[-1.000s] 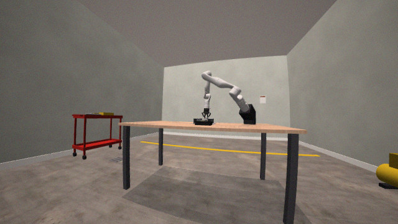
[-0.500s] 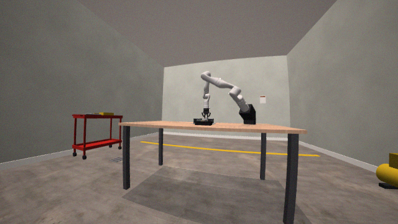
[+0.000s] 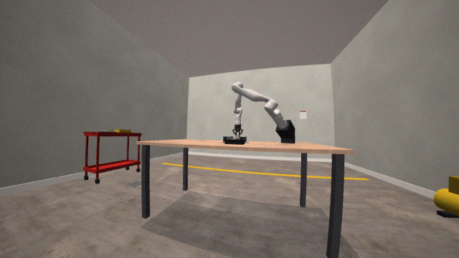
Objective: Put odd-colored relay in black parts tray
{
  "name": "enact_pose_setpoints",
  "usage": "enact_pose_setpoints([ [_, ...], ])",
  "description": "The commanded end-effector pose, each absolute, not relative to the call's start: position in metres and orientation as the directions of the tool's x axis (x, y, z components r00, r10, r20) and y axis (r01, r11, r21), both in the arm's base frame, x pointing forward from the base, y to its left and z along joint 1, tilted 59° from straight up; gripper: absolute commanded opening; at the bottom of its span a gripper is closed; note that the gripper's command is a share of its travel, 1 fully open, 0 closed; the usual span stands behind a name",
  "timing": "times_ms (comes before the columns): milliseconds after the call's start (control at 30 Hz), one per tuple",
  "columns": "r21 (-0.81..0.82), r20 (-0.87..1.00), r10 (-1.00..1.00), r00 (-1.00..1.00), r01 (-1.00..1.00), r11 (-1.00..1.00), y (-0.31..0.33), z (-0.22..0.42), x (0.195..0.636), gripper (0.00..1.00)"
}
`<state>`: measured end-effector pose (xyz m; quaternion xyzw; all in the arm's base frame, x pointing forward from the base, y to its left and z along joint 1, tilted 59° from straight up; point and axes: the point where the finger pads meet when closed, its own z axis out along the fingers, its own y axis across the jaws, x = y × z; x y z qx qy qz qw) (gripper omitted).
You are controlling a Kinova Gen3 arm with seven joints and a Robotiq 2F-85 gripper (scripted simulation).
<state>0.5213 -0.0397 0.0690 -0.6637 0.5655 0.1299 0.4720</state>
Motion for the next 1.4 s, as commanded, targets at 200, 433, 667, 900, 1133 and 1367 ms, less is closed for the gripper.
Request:
enact_pose_setpoints([
  [200,-0.480,-0.705,-0.629,0.326,-0.873,0.086,-0.044,0.072,0.520,0.00],
  [433,-0.480,-0.705,-0.629,0.326,-0.873,0.086,-0.051,0.076,0.517,0.00],
  [667,-0.480,-0.705,-0.629,0.326,-0.873,0.086,-0.057,0.080,0.514,0.00],
  [900,-0.480,-0.705,-0.629,0.326,-0.873,0.086,-0.067,0.087,0.510,0.00],
  [1133,-0.480,-0.705,-0.629,0.326,-0.873,0.086,-0.075,0.093,0.506,0.00],
  [1367,-0.480,-0.705,-0.629,0.326,-0.873,0.086,-0.083,0.098,0.502,0.00],
])
